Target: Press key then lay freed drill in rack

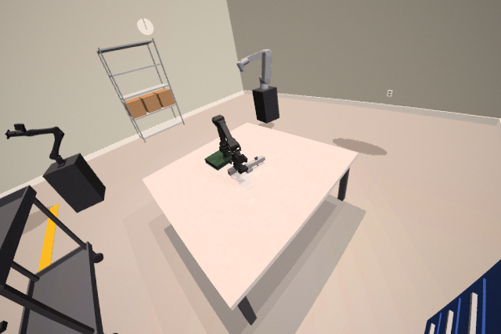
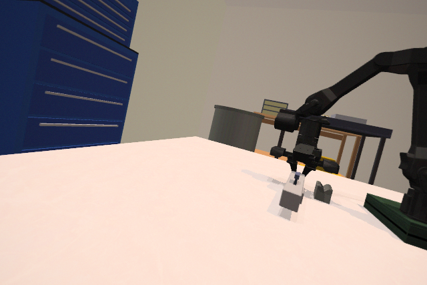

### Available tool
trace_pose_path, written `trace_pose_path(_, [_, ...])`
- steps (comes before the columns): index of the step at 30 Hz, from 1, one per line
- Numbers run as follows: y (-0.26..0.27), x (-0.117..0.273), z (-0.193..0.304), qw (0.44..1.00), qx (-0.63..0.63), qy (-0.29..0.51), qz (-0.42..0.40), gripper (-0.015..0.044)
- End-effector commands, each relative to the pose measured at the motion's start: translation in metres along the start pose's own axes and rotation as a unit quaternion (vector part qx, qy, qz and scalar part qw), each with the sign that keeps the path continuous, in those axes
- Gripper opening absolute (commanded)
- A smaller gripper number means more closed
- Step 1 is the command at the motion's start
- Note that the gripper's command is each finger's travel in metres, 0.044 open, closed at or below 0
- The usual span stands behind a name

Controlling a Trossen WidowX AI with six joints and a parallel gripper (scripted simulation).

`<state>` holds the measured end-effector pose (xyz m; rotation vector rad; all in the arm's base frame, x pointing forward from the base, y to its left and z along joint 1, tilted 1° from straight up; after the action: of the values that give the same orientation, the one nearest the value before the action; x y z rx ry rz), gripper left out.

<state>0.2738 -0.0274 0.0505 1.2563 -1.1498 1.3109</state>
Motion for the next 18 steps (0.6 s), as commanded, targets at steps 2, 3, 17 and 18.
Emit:
trace_pose_path(2, [0.0,0.002,0.0,1.0,0.0,-0.002,0.001,0.0])
trace_pose_path(3, [0.0,0.001,0.001,1.0,0.0,-0.002,0.001,0.0])
trace_pose_path(17, [0.002,0.002,0.023,1.0,0.0,-0.001,0.0,0.0])
trace_pose_path(18, [0.002,0.002,0.025,1.0,0.0,-0.001,0.0,0.0])
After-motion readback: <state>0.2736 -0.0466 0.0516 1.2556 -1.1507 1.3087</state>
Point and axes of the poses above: the point midway between the two fingers, 35 mm back from their tips, its own x axis back along the fingers, its own y axis across the jaws, z = x × y, the point moved 4 cm from there along x, back along the fingers, and after that the axes turned 5 degrees about x, right-handed, at the moved point
